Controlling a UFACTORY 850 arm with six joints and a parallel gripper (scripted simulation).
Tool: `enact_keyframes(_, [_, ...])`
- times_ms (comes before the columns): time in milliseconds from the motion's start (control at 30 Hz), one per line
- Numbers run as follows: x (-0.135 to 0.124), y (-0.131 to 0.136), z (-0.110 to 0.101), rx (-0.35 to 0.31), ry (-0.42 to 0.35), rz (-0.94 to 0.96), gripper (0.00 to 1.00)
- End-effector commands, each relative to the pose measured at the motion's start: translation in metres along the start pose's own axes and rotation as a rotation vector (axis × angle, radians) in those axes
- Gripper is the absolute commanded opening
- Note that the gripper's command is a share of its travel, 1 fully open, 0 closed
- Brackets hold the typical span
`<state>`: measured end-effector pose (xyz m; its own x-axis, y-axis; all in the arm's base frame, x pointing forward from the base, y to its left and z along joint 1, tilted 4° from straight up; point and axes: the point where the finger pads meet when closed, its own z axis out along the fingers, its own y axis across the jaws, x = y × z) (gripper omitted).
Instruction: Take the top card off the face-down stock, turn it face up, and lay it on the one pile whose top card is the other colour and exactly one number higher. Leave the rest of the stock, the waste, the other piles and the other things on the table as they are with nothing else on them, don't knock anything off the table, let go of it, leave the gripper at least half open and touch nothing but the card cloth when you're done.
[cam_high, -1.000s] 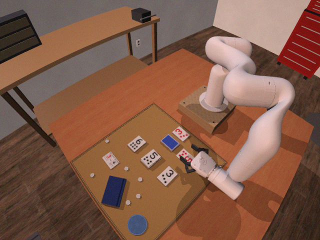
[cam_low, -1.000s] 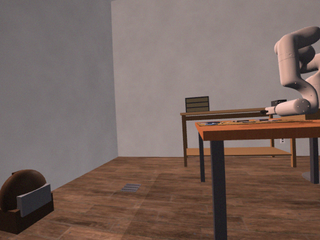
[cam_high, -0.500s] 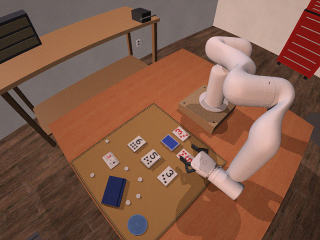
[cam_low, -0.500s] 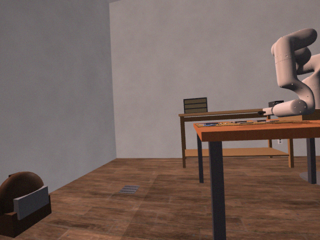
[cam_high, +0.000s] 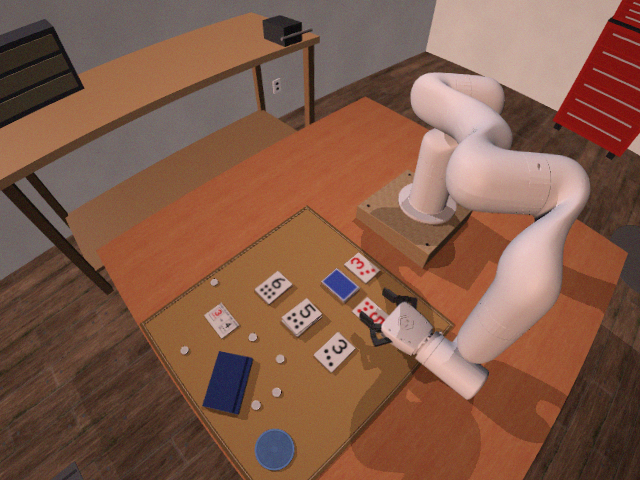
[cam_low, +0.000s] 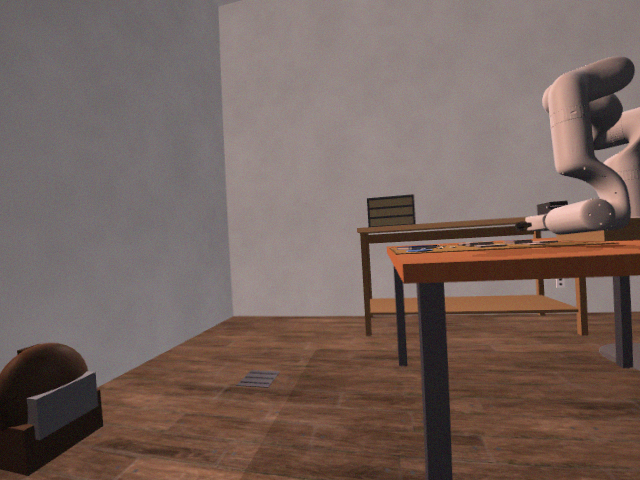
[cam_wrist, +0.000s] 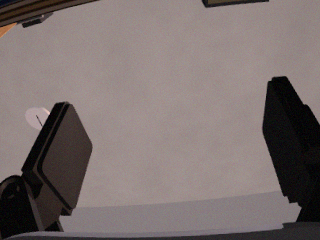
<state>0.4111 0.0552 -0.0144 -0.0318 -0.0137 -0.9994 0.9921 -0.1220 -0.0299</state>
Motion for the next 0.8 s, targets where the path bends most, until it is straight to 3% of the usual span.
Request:
enact_keyframes(0, [-0.0005,0.0005,-0.0004,0.0,0.001,0.001,1.0])
enact_keyframes(767, [-0.0036,0.0005,-0.0006,0.0,0.001,0.001,1.0])
